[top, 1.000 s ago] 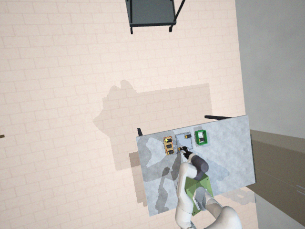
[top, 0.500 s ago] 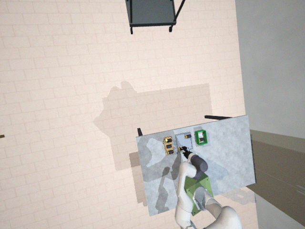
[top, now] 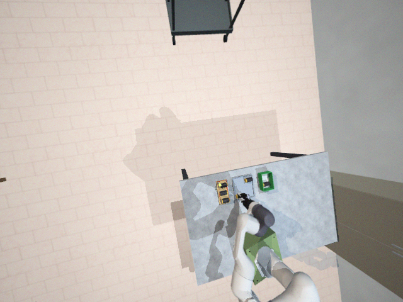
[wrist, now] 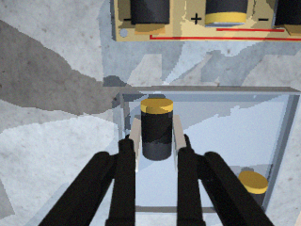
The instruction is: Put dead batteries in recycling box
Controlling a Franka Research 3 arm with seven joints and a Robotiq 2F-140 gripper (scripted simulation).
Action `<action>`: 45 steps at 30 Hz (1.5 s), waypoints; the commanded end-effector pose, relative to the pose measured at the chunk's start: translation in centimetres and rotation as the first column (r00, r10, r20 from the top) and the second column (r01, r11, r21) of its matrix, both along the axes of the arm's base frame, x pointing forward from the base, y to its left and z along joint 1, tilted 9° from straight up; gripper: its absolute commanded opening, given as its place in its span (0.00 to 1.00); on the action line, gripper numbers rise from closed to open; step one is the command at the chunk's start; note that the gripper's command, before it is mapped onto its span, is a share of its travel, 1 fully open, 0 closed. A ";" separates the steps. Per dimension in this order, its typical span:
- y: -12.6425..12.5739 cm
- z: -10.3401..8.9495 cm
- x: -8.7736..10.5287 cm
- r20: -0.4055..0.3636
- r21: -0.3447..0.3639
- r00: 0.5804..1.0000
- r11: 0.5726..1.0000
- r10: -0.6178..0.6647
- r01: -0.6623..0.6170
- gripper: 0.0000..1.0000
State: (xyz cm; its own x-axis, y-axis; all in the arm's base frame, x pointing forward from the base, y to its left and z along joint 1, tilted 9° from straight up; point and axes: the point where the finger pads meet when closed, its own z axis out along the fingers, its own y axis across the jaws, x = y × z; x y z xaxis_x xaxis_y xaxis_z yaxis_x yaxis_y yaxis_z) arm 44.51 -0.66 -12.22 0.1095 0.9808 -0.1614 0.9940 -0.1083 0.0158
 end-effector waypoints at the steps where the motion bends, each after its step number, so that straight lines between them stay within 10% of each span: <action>1: -0.1 -0.1 0.0 0.000 -0.002 1.000 1.000 0.003 -0.003 0.16; 38: 0.7 4.3 0.0 0.000 -0.002 1.000 1.000 0.003 -0.003 0.16; 45: 1.6 10.0 0.0 0.000 -0.002 1.000 1.000 0.003 -0.003 0.16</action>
